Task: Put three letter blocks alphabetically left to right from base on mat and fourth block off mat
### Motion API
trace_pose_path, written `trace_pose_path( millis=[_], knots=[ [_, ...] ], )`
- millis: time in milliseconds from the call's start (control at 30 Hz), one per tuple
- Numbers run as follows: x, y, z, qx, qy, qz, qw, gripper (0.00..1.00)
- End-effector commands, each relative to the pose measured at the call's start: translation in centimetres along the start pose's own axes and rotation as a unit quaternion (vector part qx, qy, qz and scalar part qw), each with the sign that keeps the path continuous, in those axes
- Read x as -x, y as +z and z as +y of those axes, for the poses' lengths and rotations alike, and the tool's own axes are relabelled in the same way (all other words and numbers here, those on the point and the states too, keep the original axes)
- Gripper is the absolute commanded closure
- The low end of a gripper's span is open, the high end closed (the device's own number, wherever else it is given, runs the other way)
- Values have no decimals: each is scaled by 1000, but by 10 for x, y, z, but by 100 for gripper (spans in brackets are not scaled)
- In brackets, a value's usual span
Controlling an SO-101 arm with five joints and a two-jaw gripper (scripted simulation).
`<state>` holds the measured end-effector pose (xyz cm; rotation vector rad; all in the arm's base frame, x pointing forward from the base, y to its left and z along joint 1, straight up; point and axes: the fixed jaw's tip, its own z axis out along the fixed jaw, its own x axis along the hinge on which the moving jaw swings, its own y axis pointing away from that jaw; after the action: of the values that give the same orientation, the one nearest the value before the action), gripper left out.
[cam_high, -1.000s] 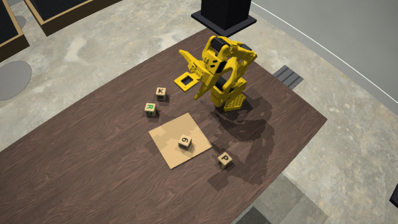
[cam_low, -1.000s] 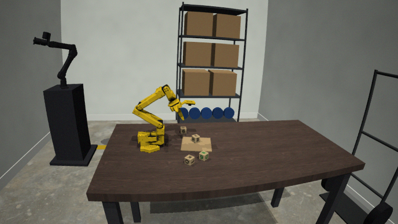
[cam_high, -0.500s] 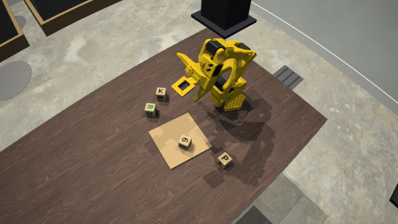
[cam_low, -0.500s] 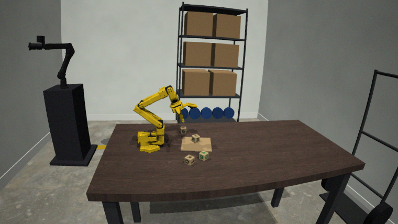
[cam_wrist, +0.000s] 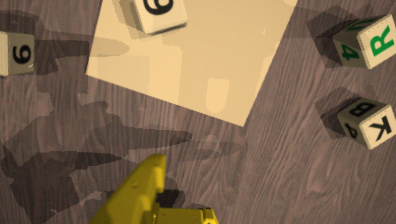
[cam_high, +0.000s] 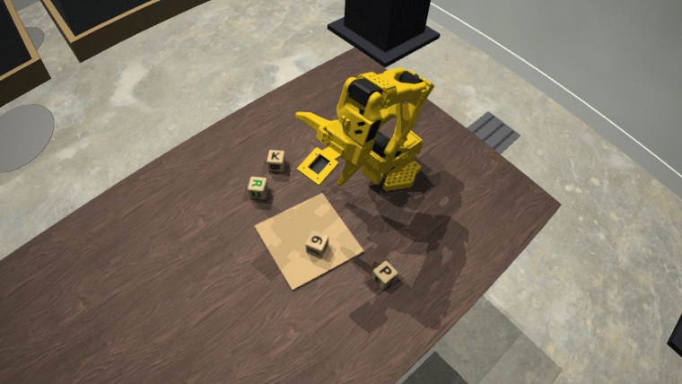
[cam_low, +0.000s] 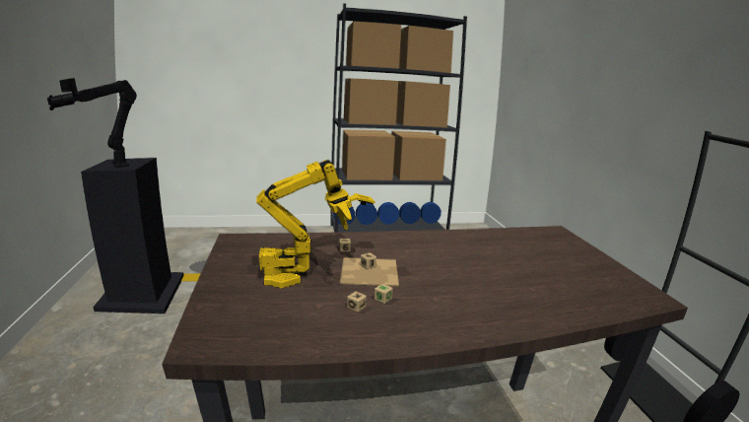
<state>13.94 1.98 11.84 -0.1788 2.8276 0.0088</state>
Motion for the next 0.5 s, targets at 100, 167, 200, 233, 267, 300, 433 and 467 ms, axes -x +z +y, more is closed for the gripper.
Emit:
trace_pose_path(
  millis=[100, 167, 200, 233, 267, 300, 433, 467],
  knots=[
    [23, -7, 24, 24, -60, -8, 998, 21],
    [27, -4, 37, 34, -89, 6, 995, 26],
    [28, -2, 44, 39, -105, 13, 994, 28],
    [29, 0, 51, 44, -120, 21, 992, 31],
    [30, 1, 59, 48, -136, 28, 989, 34],
    [30, 3, 67, 52, -152, 36, 986, 37],
    [28, 12, 98, 63, -212, 63, 973, 47],
    [26, 14, 105, 65, -225, 69, 970, 49]
  ],
)
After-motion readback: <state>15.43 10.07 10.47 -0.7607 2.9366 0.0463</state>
